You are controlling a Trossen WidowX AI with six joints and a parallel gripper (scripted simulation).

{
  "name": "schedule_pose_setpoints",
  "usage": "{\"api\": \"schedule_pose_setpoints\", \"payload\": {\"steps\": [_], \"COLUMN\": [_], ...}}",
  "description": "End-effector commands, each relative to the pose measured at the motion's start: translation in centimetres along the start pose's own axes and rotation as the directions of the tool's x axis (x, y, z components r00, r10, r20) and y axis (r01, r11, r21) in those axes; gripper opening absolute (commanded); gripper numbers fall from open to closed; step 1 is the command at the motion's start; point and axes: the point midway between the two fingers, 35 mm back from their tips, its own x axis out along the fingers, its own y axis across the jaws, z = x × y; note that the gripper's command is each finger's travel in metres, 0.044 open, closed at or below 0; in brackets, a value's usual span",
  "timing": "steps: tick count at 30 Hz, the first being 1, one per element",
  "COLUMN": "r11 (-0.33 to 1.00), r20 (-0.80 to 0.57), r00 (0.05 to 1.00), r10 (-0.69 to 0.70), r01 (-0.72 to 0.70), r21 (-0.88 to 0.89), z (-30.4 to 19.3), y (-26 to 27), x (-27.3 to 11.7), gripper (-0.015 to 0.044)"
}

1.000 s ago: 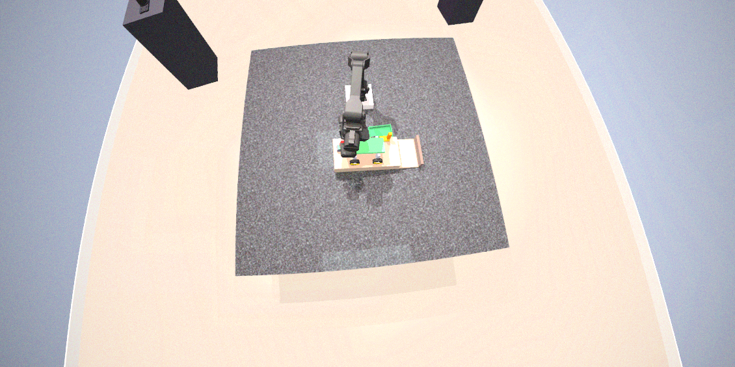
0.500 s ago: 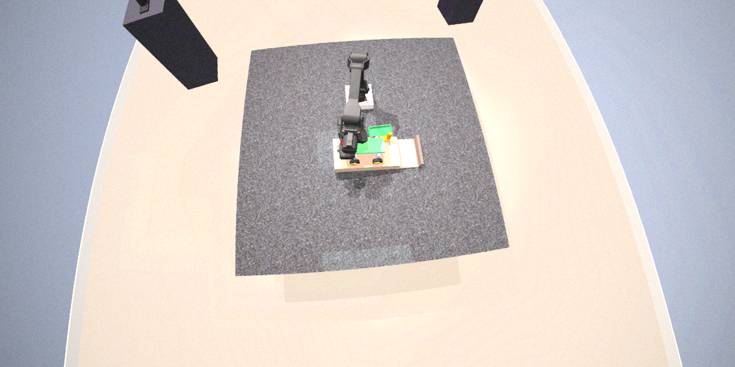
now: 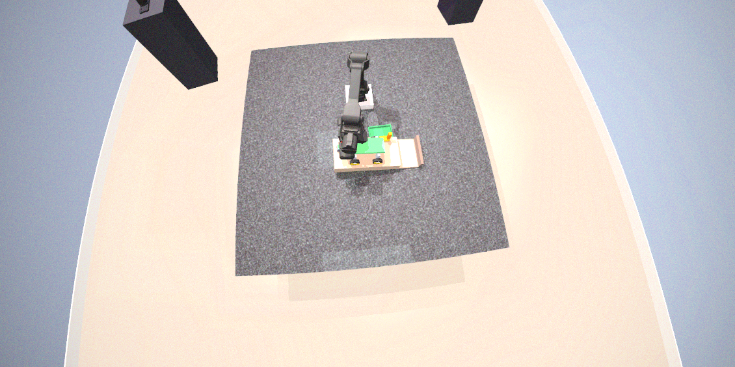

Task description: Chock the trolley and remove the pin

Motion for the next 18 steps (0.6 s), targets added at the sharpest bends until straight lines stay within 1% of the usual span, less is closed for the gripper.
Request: {"api": "schedule_pose_setpoints", "payload": {"steps": [1,18], "r11": [1.000,1.000], "r20": [-0.001,-0.005], "r00": [1.000,1.000], "r10": [0.000,0.000], "r01": [0.000,0.000], "r21": [0.000,-0.001], "z": [0.0,-0.1], "y": [0.0,0.1], "x": [-0.1,-1.3], "gripper": [0.0000,0.0000]}}
